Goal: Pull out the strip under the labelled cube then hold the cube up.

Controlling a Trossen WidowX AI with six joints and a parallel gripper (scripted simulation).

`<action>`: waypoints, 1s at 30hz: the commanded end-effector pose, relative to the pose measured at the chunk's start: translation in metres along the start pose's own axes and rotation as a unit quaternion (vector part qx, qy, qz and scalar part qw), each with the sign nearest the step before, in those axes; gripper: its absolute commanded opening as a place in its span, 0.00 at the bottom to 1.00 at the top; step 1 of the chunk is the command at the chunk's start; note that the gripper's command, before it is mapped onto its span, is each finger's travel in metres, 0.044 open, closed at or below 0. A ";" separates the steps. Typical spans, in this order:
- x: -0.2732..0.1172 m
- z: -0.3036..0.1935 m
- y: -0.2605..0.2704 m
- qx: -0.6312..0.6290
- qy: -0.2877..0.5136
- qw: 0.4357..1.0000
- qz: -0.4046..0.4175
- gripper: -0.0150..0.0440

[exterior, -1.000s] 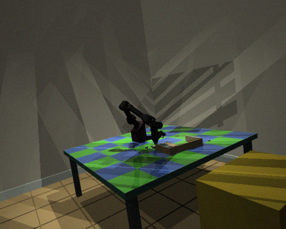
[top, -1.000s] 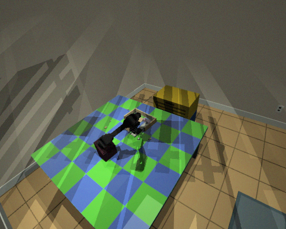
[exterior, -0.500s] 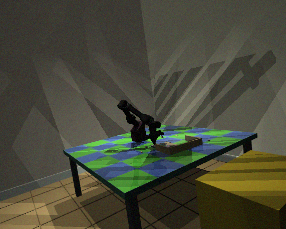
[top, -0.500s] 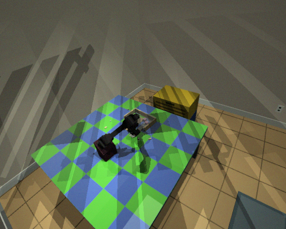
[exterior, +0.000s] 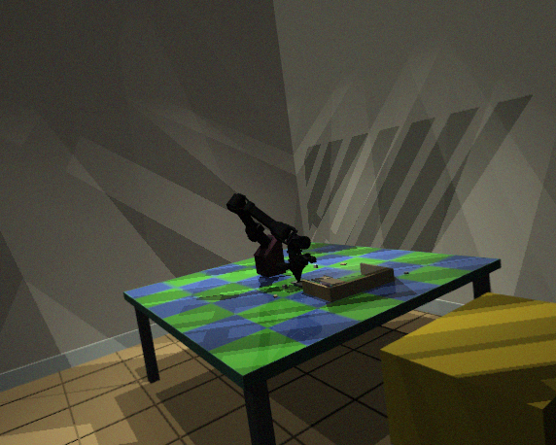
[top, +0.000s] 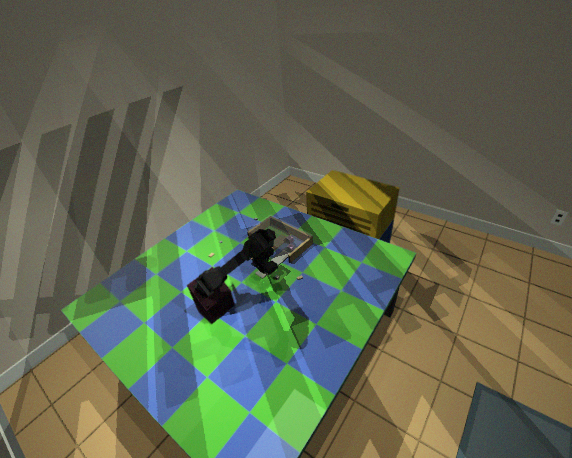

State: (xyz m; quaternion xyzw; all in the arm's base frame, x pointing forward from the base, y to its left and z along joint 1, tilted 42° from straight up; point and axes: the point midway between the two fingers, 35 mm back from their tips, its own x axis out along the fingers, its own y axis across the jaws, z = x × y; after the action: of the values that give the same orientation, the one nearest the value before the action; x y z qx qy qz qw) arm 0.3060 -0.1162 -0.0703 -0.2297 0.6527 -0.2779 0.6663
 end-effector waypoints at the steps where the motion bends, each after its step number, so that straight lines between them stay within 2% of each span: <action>1: 0.004 -0.013 -0.001 -0.004 0.011 1.000 0.000 0.25; 30: 0.003 -0.057 0.000 -0.005 0.013 1.000 0.000 0.25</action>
State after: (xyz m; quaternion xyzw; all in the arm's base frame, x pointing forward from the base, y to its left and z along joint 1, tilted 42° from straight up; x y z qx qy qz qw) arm 0.2621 -0.1131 -0.0720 -0.2309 0.6527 -0.2767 0.6665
